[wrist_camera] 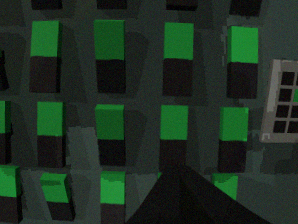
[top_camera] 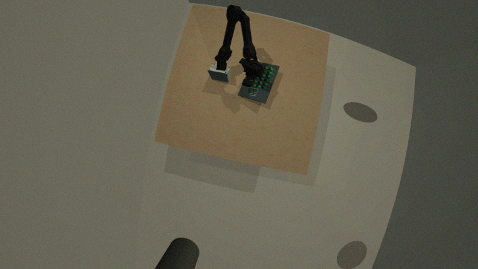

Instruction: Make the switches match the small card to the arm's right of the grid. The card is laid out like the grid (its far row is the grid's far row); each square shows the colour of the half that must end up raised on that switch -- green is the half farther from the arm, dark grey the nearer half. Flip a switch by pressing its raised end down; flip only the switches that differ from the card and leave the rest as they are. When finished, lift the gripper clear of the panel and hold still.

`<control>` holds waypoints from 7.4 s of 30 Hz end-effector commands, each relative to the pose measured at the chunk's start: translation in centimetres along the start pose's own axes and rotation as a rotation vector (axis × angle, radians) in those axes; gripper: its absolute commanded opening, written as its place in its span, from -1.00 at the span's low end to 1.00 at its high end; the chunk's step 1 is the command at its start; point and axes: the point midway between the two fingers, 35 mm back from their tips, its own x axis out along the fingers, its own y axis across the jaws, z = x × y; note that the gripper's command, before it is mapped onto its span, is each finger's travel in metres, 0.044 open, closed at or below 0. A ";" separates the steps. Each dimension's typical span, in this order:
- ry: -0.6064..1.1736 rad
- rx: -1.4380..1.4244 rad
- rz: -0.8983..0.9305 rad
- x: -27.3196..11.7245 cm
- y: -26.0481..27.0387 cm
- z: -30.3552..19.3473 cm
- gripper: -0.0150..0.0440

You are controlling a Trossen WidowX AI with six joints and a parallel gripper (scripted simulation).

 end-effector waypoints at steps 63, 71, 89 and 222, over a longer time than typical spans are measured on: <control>0.002 0.008 0.005 1.9 0.0 -0.1 -0.49; 0.016 0.006 -0.005 -1.2 -0.3 0.2 -0.49; 0.030 0.011 0.003 -4.6 12.0 -1.5 -0.49; 0.004 0.010 0.004 0.0 0.0 -4.1 -0.49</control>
